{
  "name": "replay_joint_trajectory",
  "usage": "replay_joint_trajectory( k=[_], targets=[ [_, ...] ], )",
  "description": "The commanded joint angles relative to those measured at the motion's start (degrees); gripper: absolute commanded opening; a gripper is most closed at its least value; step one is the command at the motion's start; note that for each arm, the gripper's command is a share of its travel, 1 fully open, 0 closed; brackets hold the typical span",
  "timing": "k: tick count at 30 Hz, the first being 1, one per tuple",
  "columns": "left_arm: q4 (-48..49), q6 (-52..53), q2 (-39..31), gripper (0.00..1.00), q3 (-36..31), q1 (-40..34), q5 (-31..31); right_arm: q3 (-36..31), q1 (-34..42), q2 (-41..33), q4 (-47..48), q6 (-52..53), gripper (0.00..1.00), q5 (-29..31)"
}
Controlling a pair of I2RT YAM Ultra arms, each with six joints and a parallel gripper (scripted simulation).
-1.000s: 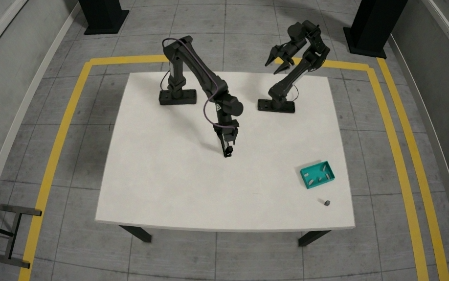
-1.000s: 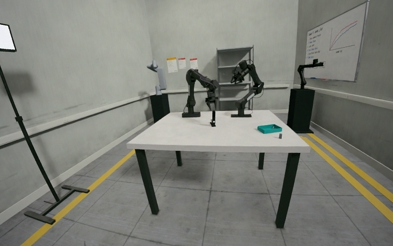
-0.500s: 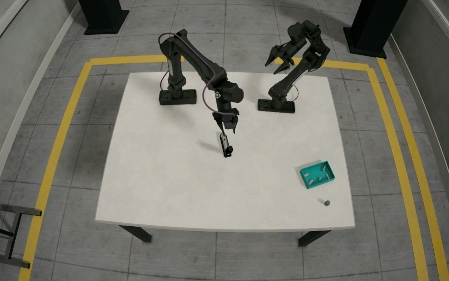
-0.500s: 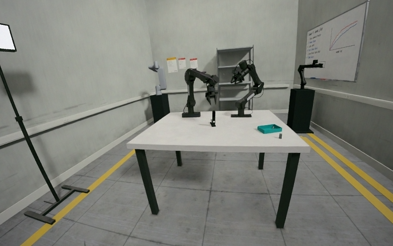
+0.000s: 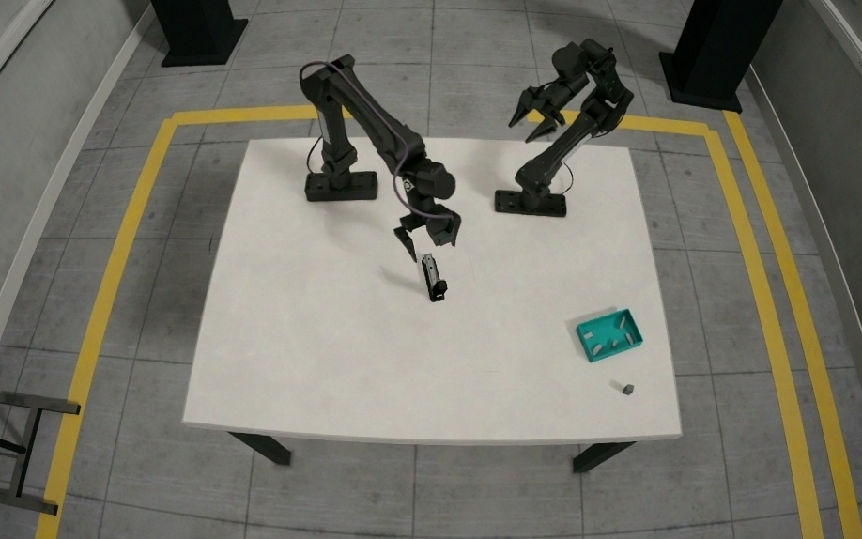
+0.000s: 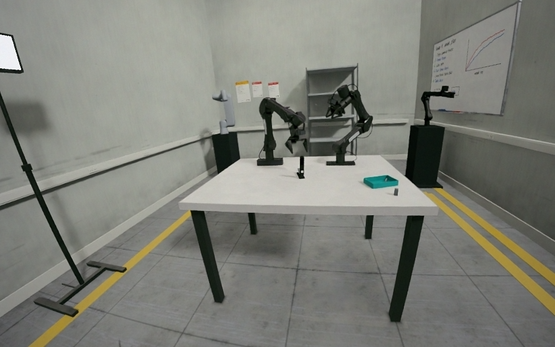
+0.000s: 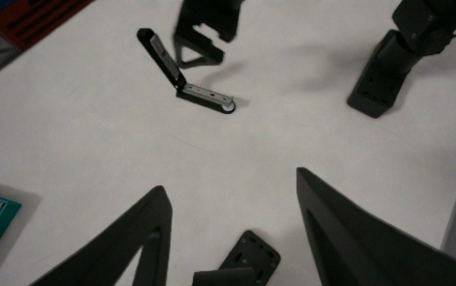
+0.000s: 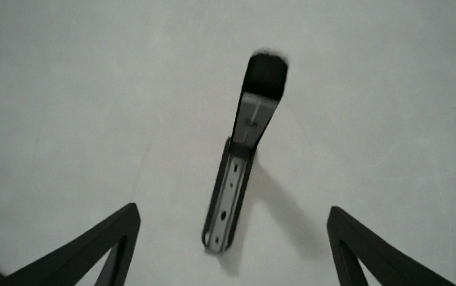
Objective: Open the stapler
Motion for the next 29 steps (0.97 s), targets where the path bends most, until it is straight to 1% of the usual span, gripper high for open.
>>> replay_joint_trajectory(
  k=[1, 7, 11, 29],
  targets=[
    [-0.04, -0.35, 0.20, 0.55, 1.53, -0.25, -0.34, -4.33, -1.16, -4.23, 3.61, -6.96, 1.00, -3.54],
    [-0.04, -0.35, 0.20, 0.55, 1.53, -0.25, -0.34, -12.33, -2.14, -8.47, 6.18, -13.65, 1.00, -7.16],
    [-0.04, -0.35, 0.20, 0.55, 1.53, -0.25, -0.34, -15.08, -2.69, -9.91, 6.88, -15.62, 1.00, -8.38],
    [-0.04, -0.35, 0.20, 0.55, 1.53, -0.25, -0.34, -15.37, -3.00, -10.31, 6.26, -15.25, 1.00, -8.18]
  ],
)
